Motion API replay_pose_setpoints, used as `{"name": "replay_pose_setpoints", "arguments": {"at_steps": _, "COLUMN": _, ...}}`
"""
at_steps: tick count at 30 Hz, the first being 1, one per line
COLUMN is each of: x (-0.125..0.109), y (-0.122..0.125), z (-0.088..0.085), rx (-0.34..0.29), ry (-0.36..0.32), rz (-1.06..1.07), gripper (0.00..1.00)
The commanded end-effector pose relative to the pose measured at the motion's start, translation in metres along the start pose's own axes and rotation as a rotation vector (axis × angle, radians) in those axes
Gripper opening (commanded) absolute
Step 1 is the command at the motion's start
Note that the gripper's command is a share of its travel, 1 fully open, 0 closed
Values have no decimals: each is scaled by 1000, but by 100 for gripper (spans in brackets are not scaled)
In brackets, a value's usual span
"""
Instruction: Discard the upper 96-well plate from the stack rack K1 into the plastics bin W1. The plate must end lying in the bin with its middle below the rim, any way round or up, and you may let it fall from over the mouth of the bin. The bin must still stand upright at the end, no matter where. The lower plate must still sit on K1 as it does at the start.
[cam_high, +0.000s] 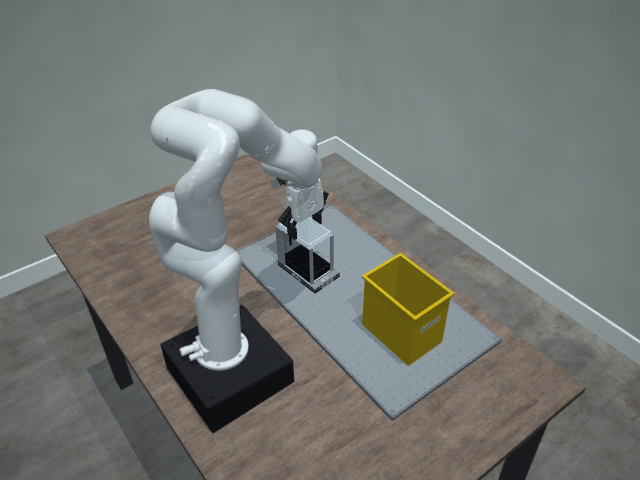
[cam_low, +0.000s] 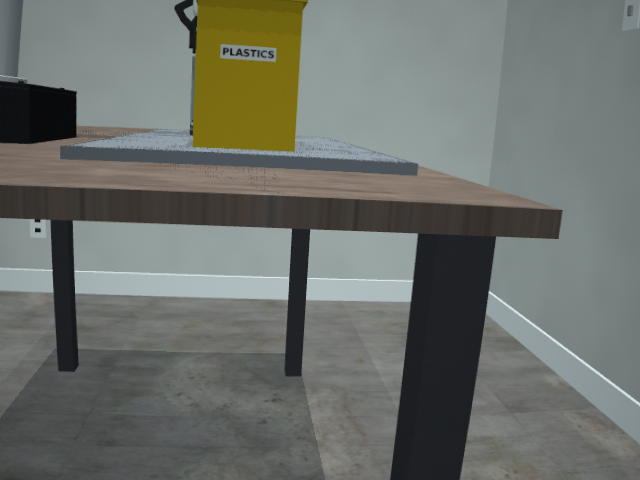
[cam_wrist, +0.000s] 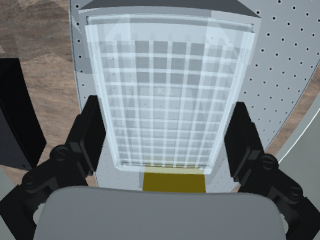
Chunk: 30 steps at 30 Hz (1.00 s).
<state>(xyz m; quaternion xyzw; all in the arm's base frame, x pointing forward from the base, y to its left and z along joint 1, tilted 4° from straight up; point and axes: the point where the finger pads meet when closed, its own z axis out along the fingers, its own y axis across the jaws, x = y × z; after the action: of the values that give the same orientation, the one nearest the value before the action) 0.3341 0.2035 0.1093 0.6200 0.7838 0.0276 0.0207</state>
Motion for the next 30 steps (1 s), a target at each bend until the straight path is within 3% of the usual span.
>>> {"name": "replay_pose_setpoints", "arguments": {"at_steps": 1, "x": 0, "y": 1, "z": -4, "rx": -3, "ry": 1, "rz": 0, "gripper": 0}}
{"name": "replay_pose_setpoints", "arguments": {"at_steps": 30, "x": 0, "y": 1, "z": -49, "rx": -3, "ry": 1, "rz": 0, "gripper": 0}}
